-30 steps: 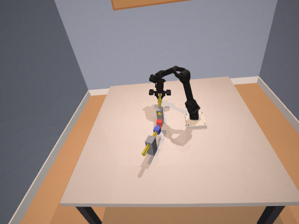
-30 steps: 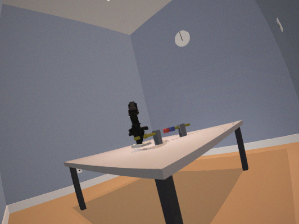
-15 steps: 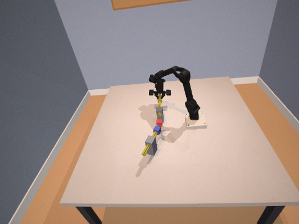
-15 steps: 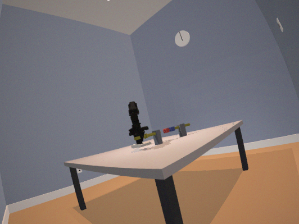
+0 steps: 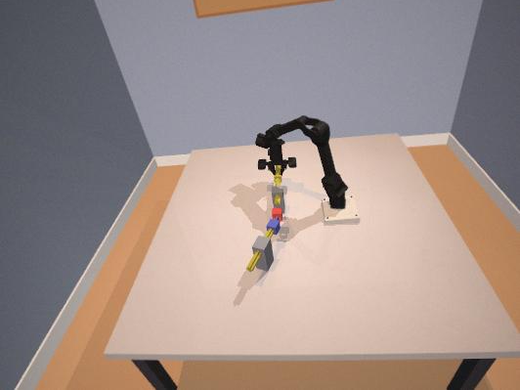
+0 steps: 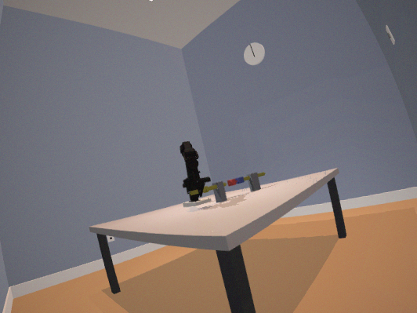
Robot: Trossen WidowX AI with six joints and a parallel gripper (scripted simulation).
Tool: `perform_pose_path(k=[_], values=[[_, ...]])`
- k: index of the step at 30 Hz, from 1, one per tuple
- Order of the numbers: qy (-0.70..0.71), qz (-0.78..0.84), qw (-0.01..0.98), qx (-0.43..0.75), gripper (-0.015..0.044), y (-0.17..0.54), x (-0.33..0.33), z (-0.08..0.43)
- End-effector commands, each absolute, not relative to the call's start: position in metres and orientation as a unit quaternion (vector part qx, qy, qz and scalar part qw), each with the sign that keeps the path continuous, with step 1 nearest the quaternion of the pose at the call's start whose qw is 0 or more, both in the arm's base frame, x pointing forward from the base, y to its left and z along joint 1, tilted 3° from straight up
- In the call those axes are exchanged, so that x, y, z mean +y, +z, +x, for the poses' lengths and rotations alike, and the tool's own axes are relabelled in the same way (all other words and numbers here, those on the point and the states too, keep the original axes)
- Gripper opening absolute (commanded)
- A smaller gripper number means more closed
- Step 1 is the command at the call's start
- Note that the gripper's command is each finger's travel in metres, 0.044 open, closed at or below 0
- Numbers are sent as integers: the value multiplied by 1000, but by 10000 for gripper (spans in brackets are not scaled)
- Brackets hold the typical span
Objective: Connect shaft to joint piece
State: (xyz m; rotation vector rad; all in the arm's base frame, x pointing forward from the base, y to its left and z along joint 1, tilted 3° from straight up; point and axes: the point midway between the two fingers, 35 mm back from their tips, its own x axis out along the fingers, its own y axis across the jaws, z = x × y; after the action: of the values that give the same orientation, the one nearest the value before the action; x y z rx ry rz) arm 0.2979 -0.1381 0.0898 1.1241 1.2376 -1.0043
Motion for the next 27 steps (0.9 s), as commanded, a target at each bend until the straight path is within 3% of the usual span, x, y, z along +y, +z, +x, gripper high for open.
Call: perform_pose_path(k=[1,27], values=[[-430,475,559,526,0,90,-131,297],[-431,475,557,528,0,90,-91,290]])
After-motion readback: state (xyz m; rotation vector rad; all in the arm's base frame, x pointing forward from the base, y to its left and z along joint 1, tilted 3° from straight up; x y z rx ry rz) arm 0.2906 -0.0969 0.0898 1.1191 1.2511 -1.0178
